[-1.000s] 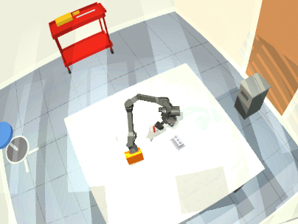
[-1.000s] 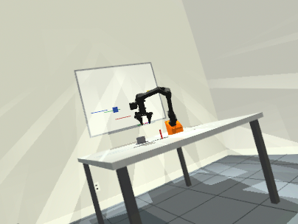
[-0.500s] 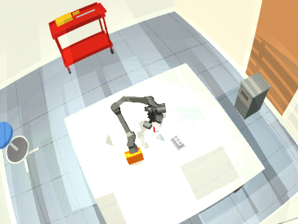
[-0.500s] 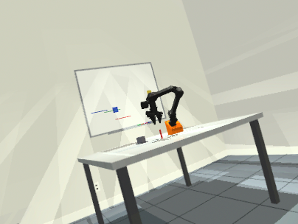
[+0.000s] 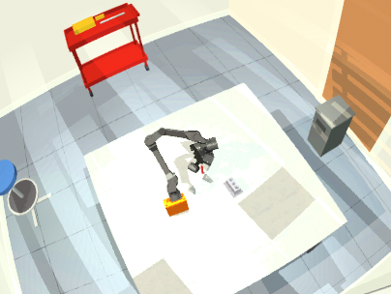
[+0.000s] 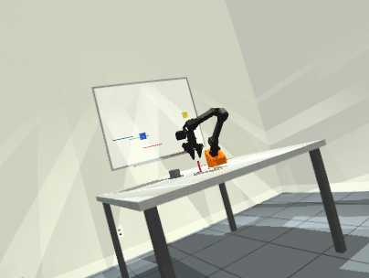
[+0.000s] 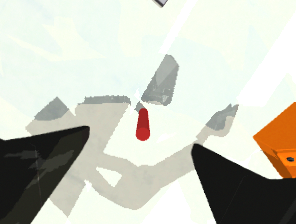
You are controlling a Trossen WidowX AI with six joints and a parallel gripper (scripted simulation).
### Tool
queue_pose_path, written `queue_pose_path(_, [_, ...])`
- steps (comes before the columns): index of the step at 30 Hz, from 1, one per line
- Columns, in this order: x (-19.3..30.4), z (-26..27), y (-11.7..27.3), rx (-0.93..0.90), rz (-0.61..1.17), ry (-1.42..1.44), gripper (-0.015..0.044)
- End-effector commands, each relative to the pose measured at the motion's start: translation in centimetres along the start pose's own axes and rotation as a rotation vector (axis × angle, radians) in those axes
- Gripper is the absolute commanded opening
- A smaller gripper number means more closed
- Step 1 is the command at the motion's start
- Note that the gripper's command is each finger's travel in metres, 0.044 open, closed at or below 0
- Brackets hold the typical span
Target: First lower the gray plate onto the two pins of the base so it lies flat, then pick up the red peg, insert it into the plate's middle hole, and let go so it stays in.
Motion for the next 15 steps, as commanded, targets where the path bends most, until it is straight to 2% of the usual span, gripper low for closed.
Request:
queue_pose_path(1, [0.0,-0.1,-0.8,0.000,0.004,-0.007,0.0440])
queue_pose_path(15, [0.0,0.0,-3.1,0.000,0.004,-0.006,0.0440])
Point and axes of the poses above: the point midway between the two fingers, 35 mm back from their tips, its own y axis back along the fingers, its own z axis across the jaws, x = y × z, the point moved 6 cm from there along y, back along the fingers, and after that the axes turned 3 degrees about -y, right-handed, at the moved point
